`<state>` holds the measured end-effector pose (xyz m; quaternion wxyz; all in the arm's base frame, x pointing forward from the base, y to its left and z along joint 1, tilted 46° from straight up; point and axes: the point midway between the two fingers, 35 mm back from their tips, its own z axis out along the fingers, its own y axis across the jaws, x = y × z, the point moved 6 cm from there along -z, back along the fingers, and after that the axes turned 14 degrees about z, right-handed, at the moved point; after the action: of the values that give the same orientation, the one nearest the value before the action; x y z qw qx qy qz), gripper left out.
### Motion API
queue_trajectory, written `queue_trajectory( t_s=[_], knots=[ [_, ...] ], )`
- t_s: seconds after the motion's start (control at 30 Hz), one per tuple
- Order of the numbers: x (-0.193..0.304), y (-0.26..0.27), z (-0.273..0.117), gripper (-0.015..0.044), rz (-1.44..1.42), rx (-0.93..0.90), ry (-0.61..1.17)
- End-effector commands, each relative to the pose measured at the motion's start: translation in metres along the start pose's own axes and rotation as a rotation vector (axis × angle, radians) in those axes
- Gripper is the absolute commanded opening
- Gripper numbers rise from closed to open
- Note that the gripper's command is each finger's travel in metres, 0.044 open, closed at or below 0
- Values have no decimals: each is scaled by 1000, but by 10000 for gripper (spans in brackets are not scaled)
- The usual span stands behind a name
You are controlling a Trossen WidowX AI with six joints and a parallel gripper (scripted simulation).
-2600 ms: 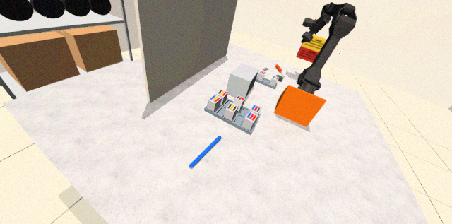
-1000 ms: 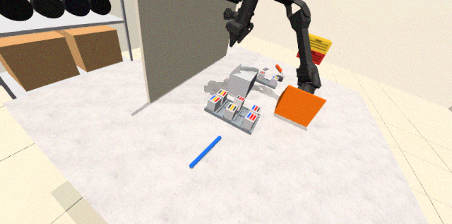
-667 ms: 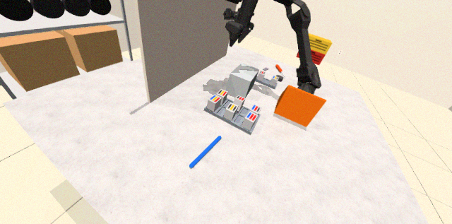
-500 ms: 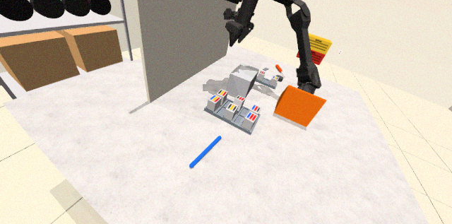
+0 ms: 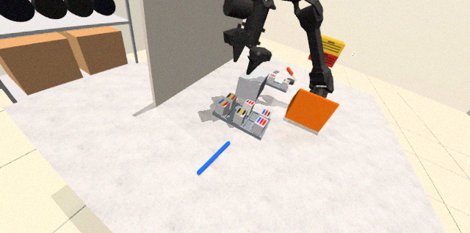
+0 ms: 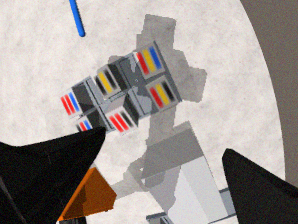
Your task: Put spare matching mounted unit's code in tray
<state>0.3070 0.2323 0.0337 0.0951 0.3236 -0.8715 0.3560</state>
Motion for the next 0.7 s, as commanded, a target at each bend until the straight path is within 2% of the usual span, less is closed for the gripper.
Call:
queue_trajectory(
  t_s=[0.0, 0.1, 0.33, 0.5, 0.67],
  knots=[
    [-3, 66, 22, 440, -413, -21, 34],
    [-1, 99, 34, 440, -621, -30, 52],
    [-1, 103, 36, 440, -648, -31, 54],
    [1, 99, 61, 309, -648, -30, 55],
    [4, 96, 76, 300, -647, -30, 55]
  ],
)
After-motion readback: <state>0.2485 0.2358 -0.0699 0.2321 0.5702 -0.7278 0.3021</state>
